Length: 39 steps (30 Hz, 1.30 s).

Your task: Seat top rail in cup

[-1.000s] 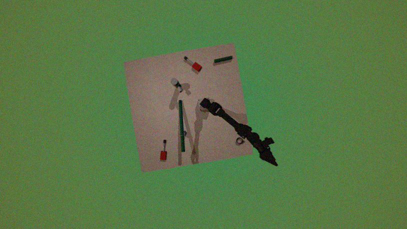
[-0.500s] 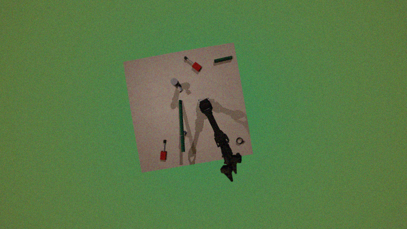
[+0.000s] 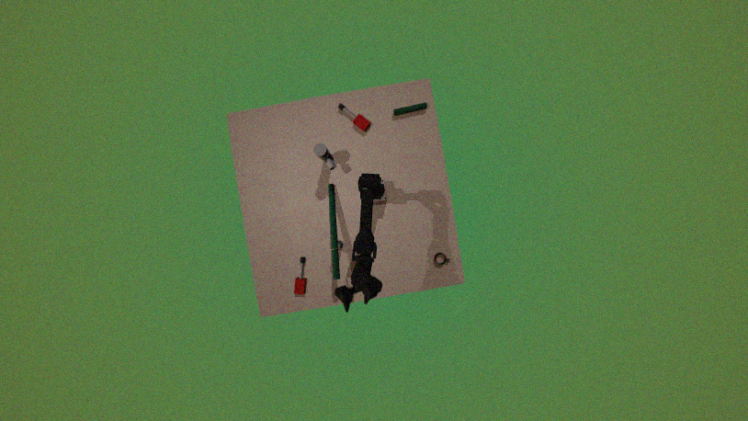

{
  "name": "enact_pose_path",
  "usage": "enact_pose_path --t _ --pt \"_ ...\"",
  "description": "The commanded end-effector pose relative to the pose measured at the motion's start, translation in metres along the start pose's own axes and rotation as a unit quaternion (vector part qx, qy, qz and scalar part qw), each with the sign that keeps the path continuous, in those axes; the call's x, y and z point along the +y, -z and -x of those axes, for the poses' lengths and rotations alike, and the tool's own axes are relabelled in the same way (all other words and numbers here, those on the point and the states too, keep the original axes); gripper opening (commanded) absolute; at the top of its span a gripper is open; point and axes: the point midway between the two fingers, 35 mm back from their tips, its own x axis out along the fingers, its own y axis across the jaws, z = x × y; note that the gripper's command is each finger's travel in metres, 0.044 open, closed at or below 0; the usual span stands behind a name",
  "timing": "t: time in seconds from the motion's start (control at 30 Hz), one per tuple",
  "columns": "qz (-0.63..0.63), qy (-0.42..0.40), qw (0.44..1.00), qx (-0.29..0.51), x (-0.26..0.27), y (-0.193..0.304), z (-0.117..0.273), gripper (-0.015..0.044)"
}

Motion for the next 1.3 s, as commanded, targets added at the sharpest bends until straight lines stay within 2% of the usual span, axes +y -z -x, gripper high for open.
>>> enact_pose_path --t 0.0,0.23,0.43,0.6,0.77,0.93,1.03,1.27 --pt "-0.065 0.017 0.994 0.082 -0.027 0.069 0.018 0.044" --pt "-0.148 0.057 0.964 0.215 -0.05 0.173 0.068 0.044" --pt "-0.211 0.086 0.932 0.281 -0.054 0.223 0.104 0.044" --pt "-0.324 0.141 0.861 0.366 -0.05 0.286 0.166 0.044" --pt "-0.433 0.205 0.763 0.434 -0.029 0.333 0.232 0.044" --pt "-0.538 0.279 0.634 0.48 0.007 0.364 0.298 0.044" --pt "-0.572 0.308 0.581 0.49 0.021 0.371 0.319 0.044" --pt "-0.579 0.314 0.57 0.491 0.024 0.372 0.322 0.044"
